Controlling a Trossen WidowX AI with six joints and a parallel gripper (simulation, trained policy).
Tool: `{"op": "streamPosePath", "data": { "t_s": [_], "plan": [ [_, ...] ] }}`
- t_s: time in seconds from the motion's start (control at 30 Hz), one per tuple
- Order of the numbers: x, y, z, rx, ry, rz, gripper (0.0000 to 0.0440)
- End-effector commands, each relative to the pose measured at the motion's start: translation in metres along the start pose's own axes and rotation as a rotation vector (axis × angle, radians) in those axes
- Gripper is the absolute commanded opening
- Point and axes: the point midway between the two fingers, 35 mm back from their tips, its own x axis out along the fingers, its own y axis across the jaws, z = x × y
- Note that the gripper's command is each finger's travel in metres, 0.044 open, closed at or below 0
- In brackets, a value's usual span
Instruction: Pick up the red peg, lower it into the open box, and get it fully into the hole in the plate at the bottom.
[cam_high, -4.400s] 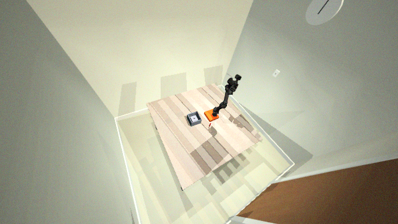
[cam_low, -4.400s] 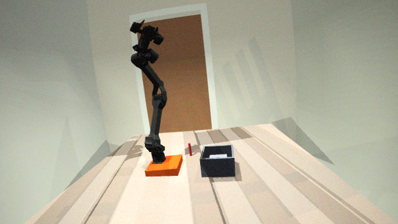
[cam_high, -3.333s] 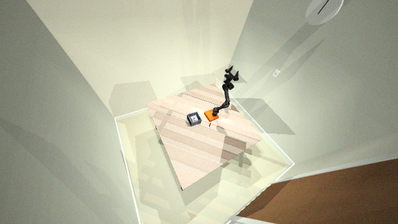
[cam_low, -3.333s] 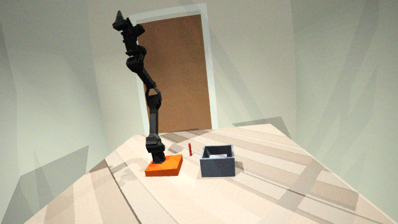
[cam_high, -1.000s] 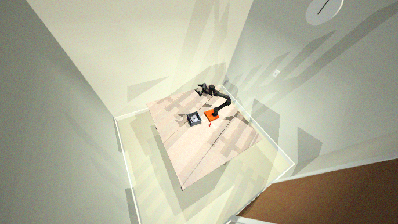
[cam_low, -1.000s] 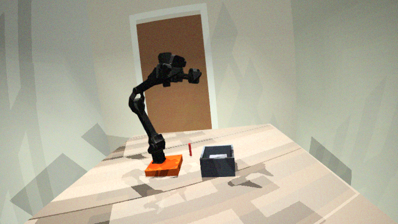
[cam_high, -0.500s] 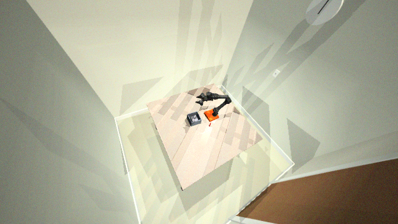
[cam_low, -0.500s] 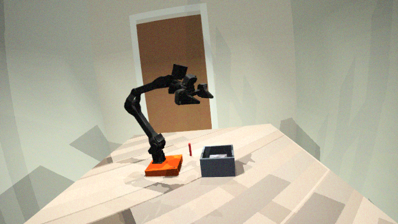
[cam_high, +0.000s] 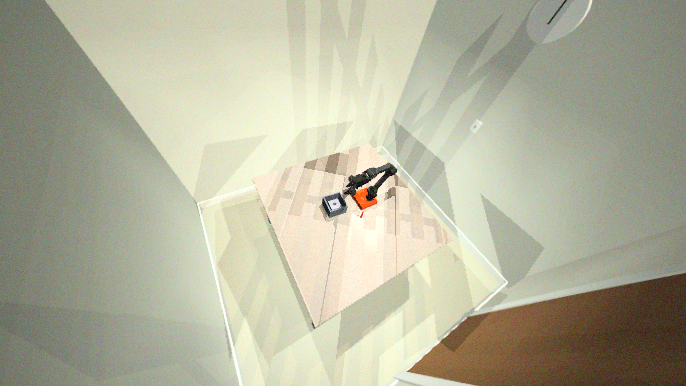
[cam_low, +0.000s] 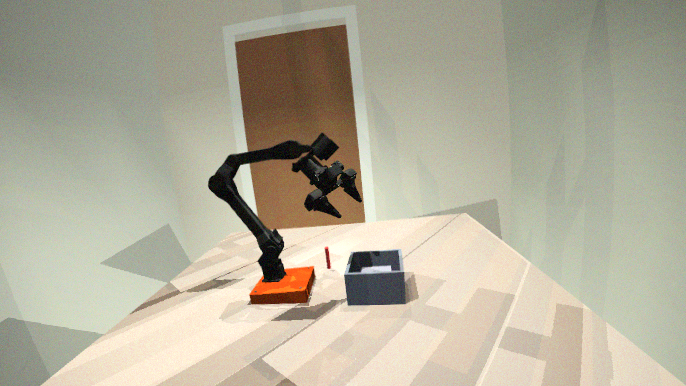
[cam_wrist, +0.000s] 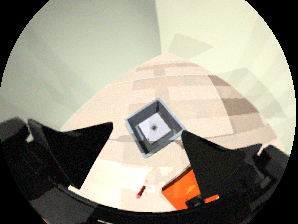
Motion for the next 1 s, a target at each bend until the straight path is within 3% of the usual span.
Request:
{"op": "streamPosePath", "data": {
  "t_s": [0.0,0.47,0.97],
  "plan": [
    [0.004,-0.001,-0.029,0.03,0.089,-0.026,0.044],
    [0.005,-0.011,-0.14,0.136,0.392,-0.198,0.044],
    [0.033,-0.013,-0.218,0.236,0.516,-0.272,0.044]
  ]
}}
